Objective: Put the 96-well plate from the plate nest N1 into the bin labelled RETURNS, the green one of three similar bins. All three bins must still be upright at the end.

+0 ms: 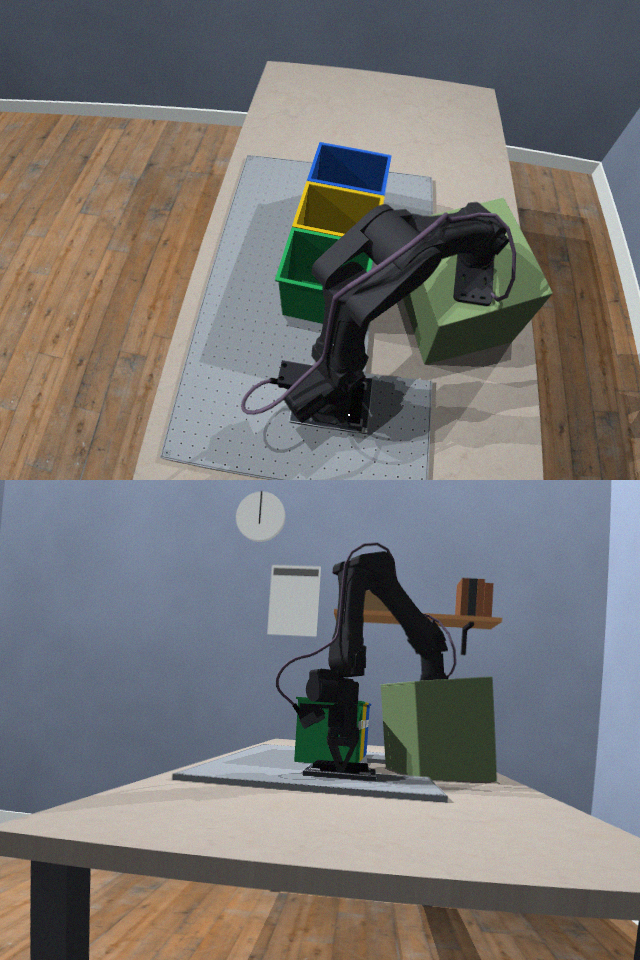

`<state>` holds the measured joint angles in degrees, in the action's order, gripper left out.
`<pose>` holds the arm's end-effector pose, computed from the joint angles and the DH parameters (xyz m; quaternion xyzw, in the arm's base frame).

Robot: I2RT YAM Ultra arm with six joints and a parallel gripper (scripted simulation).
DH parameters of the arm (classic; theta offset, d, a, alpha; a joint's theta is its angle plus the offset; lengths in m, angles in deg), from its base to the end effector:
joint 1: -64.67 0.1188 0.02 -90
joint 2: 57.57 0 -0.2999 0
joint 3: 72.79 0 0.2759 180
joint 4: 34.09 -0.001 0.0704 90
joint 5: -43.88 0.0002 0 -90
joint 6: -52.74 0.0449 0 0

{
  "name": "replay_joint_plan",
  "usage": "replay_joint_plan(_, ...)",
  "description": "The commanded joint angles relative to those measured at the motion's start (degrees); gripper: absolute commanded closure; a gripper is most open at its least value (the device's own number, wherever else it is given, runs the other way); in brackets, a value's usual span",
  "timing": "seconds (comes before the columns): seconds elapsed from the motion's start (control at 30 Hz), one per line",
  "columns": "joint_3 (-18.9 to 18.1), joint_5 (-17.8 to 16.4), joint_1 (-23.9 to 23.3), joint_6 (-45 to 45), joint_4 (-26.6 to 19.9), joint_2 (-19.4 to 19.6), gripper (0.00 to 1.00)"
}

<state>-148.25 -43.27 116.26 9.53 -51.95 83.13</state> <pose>0.2378 0.2980 -0.0562 -0.0403 0.9971 0.0293 0.0581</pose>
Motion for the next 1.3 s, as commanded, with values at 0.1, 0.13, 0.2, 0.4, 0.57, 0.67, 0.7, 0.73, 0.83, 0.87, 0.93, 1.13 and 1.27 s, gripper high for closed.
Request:
replay_joint_plan(0.1, 0.5, 1.1, 0.0, -0.4, -0.1, -0.4, 1.0)
replay_joint_plan(0.13, 0.5, 1.1, 0.0, -0.4, -0.1, -0.4, 1.0)
replay_joint_plan(0.2, 0.5, 1.1, 0.0, -0.4, -0.1, -0.4, 1.0)
replay_joint_plan(0.4, 1.7, 1.1, 0.4, -0.1, -1.9, -3.6, 1.0)
replay_joint_plan(0.57, 2.7, 1.1, 0.6, 0.1, -1.5, -5.7, 1.0)
replay_joint_plan(0.67, 2.9, 1.1, 0.6, 0.1, -1.3, -6.1, 1.0)
replay_joint_plan(0.7, 2.2, 1.1, 0.7, 0.1, -2.4, -6.1, 1.0)
replay_joint_plan(0.73, 2.4, 1.1, 0.7, 0.1, -2.2, -6.5, 1.0)
replay_joint_plan(0.83, 1.8, 1.1, 0.9, 0.4, -3.7, -7.6, 1.0)
replay_joint_plan(0.87, 1.8, 1.1, 1.0, 0.4, -4.3, -7.8, 1.0)
replay_joint_plan(0.93, 1.8, 1.1, 1.0, 0.5, -5.6, -8.4, 1.0)
replay_joint_plan(1.13, 3.4, 1.2, 1.1, 0.6, -7.0, -10.4, 1.0)
replay_joint_plan(1.27, 4.0, 1.2, 1.2, 0.6, -6.9, -11.3, 1.0)
